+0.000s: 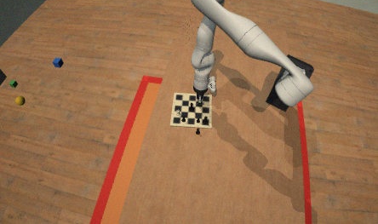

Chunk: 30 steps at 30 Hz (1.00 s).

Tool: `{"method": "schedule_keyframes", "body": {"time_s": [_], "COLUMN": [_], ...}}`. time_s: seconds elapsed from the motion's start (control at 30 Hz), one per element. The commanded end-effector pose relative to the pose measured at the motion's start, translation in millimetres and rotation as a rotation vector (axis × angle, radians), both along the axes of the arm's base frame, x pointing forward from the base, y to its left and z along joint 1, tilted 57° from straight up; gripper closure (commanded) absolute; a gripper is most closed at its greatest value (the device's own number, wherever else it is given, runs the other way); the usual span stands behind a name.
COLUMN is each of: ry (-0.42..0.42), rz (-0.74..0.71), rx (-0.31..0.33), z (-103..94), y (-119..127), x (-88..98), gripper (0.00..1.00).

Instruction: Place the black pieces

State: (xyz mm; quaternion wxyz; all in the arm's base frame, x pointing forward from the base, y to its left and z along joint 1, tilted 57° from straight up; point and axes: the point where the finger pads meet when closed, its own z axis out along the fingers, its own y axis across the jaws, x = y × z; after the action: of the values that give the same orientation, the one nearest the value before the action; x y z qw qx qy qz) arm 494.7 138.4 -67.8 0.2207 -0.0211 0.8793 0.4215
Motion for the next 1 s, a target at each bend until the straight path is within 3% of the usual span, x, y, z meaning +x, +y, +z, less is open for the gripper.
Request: {"method": "schedule_keyframes", "body": {"time_s": [0.0,0.97], "ry": [-0.001,-0.001], "rz": [-0.001,-0.001], "rx": [-0.001,-0.001], "z": [0.2,-1.7], "y": [-0.8,1.7], "x": [0.4,1.6], "gripper": [1.0,1.0]}}
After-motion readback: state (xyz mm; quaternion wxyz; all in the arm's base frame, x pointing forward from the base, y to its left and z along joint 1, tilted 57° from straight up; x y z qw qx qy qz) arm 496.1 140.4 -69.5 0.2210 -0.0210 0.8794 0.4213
